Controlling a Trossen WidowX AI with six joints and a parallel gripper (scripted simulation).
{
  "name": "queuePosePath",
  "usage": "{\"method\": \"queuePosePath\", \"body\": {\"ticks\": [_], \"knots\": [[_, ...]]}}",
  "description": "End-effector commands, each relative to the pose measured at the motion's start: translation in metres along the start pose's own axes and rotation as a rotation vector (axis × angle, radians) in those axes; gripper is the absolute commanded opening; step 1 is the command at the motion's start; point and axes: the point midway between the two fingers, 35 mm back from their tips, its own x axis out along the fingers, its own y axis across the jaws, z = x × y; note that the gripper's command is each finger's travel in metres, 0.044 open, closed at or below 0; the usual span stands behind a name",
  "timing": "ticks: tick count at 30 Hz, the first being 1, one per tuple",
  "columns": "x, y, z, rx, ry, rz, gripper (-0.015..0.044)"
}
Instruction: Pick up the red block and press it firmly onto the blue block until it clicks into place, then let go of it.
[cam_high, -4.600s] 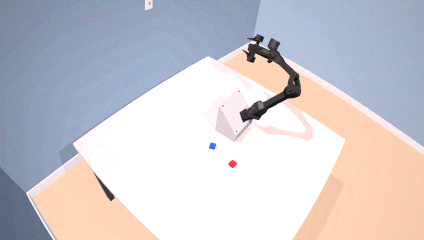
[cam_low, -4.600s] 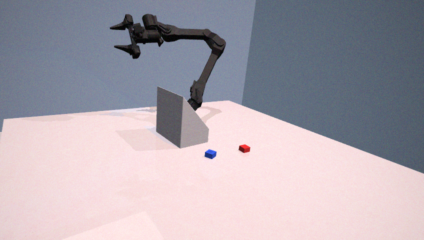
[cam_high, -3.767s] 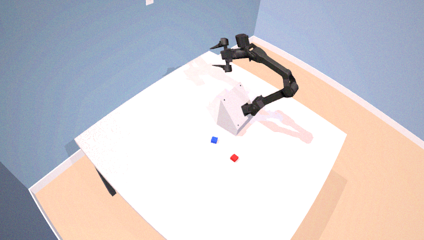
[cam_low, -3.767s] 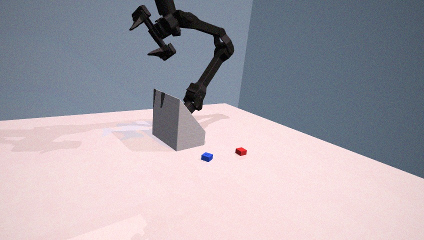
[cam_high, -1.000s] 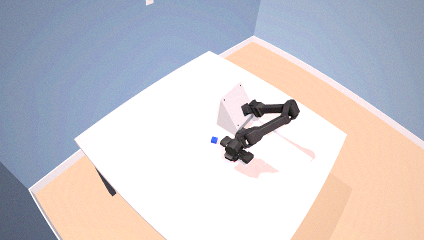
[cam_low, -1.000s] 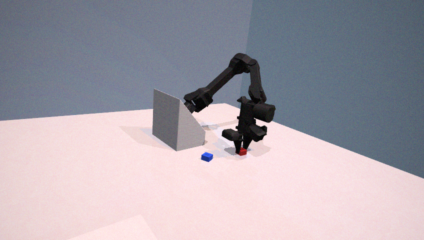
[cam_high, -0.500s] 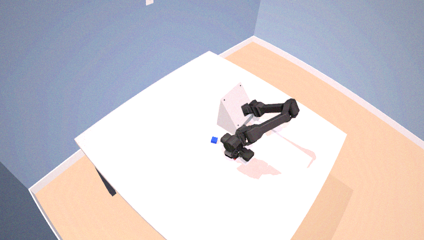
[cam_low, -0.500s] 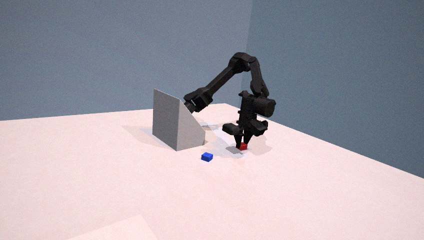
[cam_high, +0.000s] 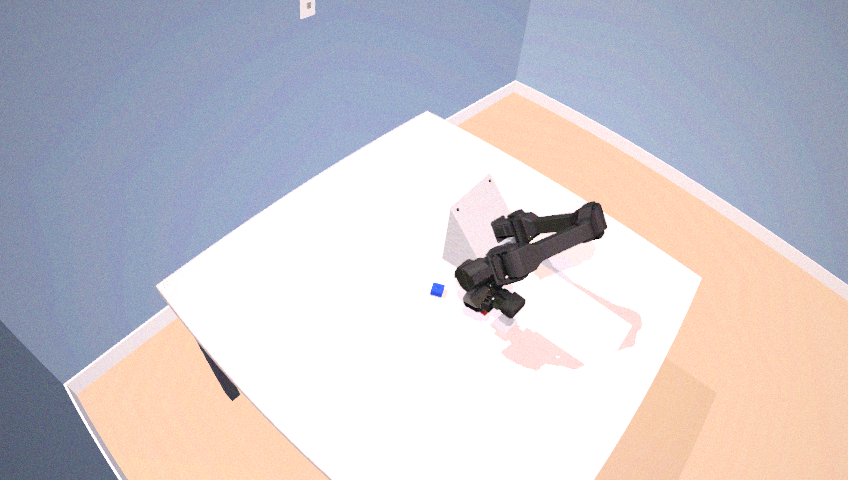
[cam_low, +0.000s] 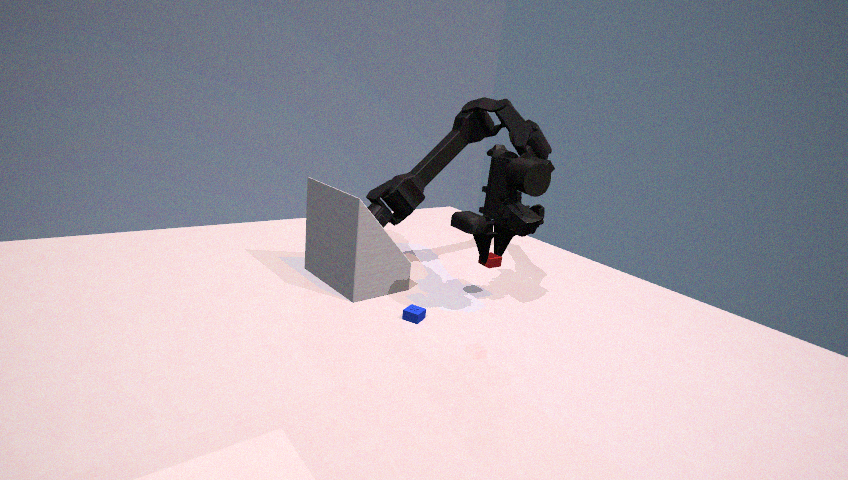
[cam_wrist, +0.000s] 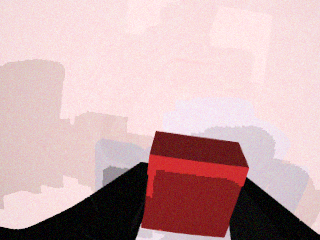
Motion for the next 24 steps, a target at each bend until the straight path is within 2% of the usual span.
{"method": "queuePosePath", "body": {"ticks": [1,7,24], "knots": [[-0.019,0.003,-0.001,-0.009,-0.007,0.000,0.0000],[-0.026,0.001,-0.002,-0.017,-0.007,0.001,0.0000],[-0.003,-0.077,0.008,-0.215,-0.009,-0.011,0.0000]]}}
